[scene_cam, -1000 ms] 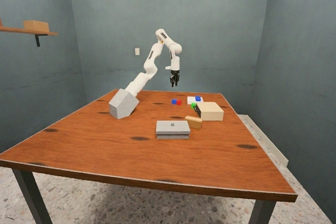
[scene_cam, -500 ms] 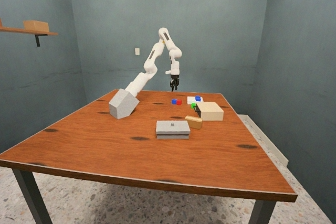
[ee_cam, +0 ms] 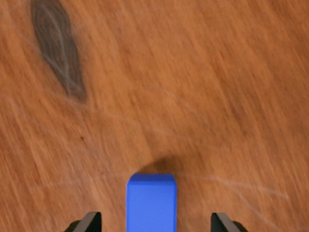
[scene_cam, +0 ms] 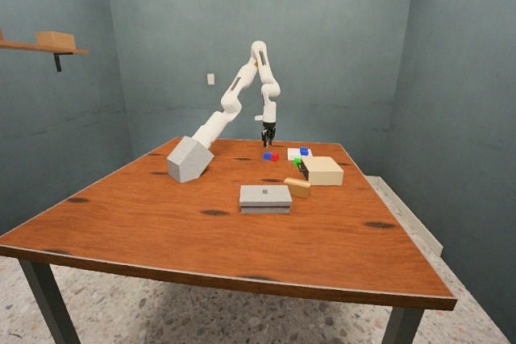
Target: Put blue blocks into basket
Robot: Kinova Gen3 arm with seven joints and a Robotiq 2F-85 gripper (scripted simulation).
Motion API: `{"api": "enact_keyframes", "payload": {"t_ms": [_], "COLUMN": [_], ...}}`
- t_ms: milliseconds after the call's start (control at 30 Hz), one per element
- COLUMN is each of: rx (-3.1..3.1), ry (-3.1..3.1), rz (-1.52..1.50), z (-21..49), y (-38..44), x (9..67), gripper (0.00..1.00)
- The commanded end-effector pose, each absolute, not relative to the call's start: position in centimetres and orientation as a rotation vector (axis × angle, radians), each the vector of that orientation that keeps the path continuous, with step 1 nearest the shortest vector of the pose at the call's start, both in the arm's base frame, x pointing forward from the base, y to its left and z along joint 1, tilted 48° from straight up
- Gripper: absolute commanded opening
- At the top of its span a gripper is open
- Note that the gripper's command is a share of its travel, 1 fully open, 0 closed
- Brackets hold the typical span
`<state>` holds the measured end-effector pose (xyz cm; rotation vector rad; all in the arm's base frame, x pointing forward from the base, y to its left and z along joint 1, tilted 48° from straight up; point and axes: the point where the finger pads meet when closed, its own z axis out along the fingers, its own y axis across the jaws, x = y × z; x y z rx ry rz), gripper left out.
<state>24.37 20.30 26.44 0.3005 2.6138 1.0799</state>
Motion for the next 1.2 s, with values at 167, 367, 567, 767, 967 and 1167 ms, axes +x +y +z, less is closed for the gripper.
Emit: {"api": "enact_keyframes", "payload": {"t_ms": [167,367,567,767,967,1167], "rx": [0.313,0.309,0.302,0.300,0.300,0.301], "ry": [2.622,2.618,2.620,2.621,2.621,2.621], "rz": [1.077,1.073,1.068,1.067,1.067,1.067], "z": [25.2,24.9,24.8,24.7,24.7,24.7], "y": [21.3,21.7,21.8,21.8,21.8,21.8], "x": [24.9,25.2,25.3,25.3,25.3,25.3], "gripper": [0.69,0.69,0.69,0.69,0.69,0.69]}}
